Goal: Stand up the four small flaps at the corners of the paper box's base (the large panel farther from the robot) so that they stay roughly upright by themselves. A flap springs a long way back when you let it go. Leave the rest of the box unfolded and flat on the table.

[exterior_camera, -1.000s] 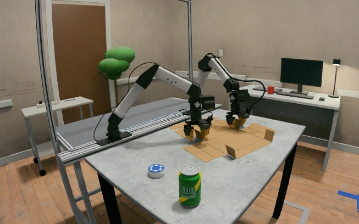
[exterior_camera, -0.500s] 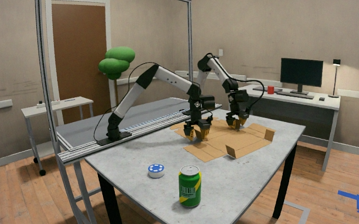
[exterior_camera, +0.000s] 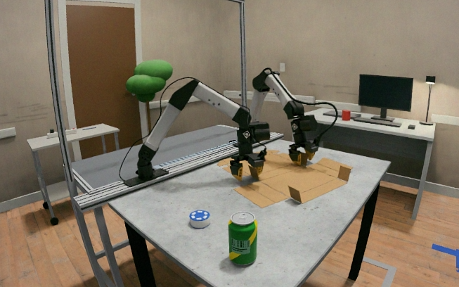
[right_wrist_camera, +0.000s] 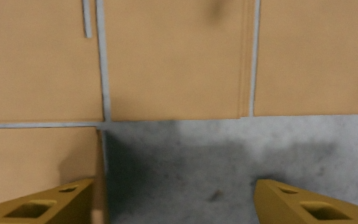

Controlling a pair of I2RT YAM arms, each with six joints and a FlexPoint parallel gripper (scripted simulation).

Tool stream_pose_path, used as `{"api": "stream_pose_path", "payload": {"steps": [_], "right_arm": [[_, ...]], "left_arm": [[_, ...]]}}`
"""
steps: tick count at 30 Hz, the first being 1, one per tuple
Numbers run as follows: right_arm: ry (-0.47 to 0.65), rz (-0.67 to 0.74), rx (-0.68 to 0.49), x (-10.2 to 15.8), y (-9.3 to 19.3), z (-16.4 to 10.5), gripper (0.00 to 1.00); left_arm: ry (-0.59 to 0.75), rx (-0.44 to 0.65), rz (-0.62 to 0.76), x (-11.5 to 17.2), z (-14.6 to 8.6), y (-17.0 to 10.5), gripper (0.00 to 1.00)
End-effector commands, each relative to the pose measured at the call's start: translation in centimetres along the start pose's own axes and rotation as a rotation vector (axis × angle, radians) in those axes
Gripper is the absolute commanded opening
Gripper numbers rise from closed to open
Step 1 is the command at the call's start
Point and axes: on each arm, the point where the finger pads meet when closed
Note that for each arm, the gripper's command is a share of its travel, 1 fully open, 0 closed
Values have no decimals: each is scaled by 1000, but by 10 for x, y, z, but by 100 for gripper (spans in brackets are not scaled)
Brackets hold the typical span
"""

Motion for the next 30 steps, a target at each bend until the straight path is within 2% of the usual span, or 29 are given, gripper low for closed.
{"api": "stream_pose_path", "payload": {"steps": [1, 11, 14, 15, 18, 19, 30], "right_arm": [[-11, 14, -81, -7, 7, -10, 77], [1, 50, -159, -8, 4, -17, 77], [1, 49, -166, -8, 4, -18, 77], [13, 39, -137, -2, 4, -5, 77], [7, 43, -154, -5, 8, -11, 77], [-10, 53, -198, -13, 14, -29, 77], [0, 60, -208, -29, 1, -94, 77]], "left_arm": [[0, -24, -7, 2, 12, 0, 77], [0, -24, -6, 2, 12, 0, 77], [0, -24, -6, 2, 12, 0, 77], [0, -24, -6, 2, 12, 0, 77], [0, -24, -6, 2, 12, 0, 77], [0, -24, -6, 2, 12, 0, 77], [0, -24, -6, 2, 12, 0, 77]]}}
Point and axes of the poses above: on each arm, the point where the finger pads meet when closed, its own z axis out along the fingers, its own y axis across the jaws, x = y × z, and after that the axes turned 8 degrees about z, right-handed
